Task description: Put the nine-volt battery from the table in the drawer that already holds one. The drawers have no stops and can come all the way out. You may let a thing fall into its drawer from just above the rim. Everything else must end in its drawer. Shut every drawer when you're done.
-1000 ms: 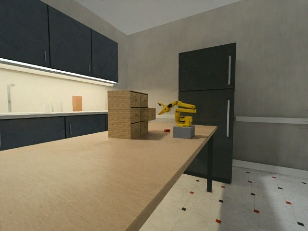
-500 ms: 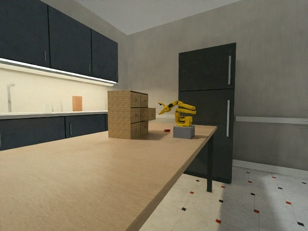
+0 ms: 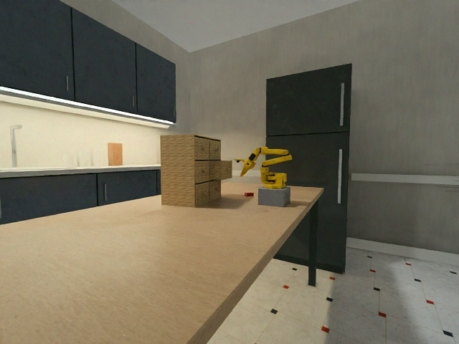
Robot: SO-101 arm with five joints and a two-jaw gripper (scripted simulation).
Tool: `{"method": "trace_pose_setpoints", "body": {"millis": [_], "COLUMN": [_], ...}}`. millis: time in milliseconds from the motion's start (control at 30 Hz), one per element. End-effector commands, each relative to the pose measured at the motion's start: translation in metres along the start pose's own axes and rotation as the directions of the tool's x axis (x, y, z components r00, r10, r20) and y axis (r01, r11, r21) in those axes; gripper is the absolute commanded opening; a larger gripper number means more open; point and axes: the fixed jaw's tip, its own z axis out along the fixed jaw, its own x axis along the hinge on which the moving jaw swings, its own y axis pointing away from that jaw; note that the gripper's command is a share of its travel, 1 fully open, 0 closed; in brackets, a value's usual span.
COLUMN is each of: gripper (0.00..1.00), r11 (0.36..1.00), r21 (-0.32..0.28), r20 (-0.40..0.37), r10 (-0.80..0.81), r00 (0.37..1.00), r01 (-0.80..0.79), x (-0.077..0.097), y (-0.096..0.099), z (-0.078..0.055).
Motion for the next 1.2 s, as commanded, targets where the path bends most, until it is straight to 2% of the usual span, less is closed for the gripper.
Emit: {"method": "trace_pose_setpoints", "body": {"millis": [0, 633, 1033, 1167], "gripper": [0.21, 0.21, 0.21, 0.21], "r11": [1.000, 1.000, 1.000, 1.000], "r21": [0.002, 0.002, 0.015, 0.018], "r20": [-0.090, -0.090, -0.003, 0.018], "r10": [-0.002, -0.002, 0.015, 0.018], "r00": [0.996, 0.996, 1.000, 1.000], "r01": [0.002, 0.002, -0.015, -0.019], "x": [0.007, 0.007, -0.043, -0.054], "y": [-0.002, -0.002, -0.006, -0.007], "z": [0.000, 0.000, -0.037, -0.047]}}
